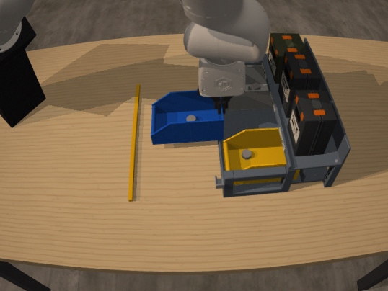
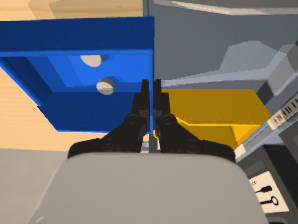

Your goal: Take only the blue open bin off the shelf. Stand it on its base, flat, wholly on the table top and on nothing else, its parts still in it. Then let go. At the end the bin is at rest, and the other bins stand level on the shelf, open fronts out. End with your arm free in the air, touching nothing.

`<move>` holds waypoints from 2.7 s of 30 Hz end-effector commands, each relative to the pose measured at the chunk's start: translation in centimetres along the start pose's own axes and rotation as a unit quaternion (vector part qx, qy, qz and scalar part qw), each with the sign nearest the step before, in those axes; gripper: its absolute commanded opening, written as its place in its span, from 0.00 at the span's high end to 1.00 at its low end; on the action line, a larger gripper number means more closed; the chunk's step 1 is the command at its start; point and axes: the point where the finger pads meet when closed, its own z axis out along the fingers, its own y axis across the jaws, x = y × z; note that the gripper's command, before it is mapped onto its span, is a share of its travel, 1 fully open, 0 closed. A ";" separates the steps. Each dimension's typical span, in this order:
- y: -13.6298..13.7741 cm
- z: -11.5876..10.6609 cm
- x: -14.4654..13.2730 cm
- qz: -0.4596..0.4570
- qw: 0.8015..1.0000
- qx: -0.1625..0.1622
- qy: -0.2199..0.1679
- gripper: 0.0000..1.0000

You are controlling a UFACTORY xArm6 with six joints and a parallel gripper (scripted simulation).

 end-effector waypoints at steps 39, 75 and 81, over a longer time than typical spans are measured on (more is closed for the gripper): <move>-1.5 0.0 0.0 0.000 1.000 -0.001 0.000 1.00; -2.3 1.5 0.0 0.000 1.000 -0.001 0.000 1.00; -2.3 1.6 0.0 0.000 1.000 -0.001 0.000 1.00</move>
